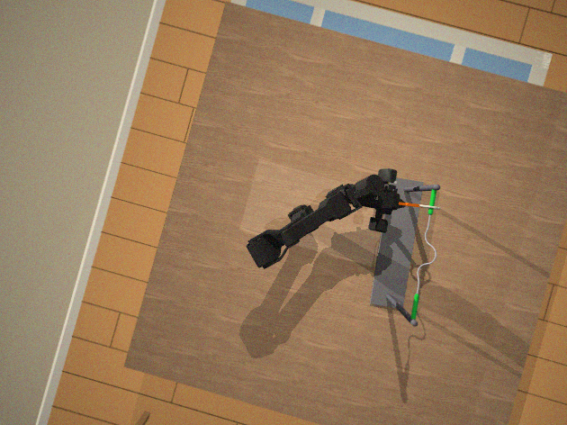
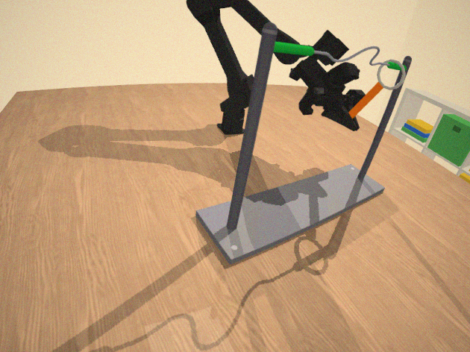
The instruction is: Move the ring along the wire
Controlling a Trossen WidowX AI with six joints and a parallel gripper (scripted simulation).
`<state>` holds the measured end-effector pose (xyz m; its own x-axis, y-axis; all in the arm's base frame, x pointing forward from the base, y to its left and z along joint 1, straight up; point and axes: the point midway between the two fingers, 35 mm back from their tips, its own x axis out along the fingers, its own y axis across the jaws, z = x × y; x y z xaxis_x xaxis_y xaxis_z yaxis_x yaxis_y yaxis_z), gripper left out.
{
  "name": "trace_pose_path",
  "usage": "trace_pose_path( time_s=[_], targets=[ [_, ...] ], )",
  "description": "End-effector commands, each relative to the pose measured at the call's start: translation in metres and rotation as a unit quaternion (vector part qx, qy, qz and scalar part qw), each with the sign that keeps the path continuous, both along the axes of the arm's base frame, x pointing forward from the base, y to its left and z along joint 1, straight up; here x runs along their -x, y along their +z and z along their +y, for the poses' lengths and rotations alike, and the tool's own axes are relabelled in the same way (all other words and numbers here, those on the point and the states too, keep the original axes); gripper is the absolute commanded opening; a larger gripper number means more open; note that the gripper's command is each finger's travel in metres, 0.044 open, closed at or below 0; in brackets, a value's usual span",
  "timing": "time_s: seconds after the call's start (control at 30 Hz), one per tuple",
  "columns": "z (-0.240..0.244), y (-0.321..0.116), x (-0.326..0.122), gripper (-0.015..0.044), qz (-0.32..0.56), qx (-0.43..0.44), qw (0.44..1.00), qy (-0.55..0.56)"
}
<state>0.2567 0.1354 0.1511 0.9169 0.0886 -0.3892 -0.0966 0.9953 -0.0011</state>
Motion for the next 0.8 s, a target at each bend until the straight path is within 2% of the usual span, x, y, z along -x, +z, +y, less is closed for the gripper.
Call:
trace_pose_path(
  time_s=[0.0, 0.23, 0.63, 0.77],
  targets=[
    [-0.001, -0.001, 0.0, -0.015, 0.0, -0.001, 1.0, -0.003],
    [-0.001, -0.001, 0.0, -0.015, 0.0, -0.001, 1.0, -0.003],
    [0.0, 0.0, 0.002, 0.016, 0.0, 0.0, 1.0, 0.0],
    [0.001, 0.004, 0.01, 0.016, 0.002, -0.001, 1.0, -0.001]
  ],
)
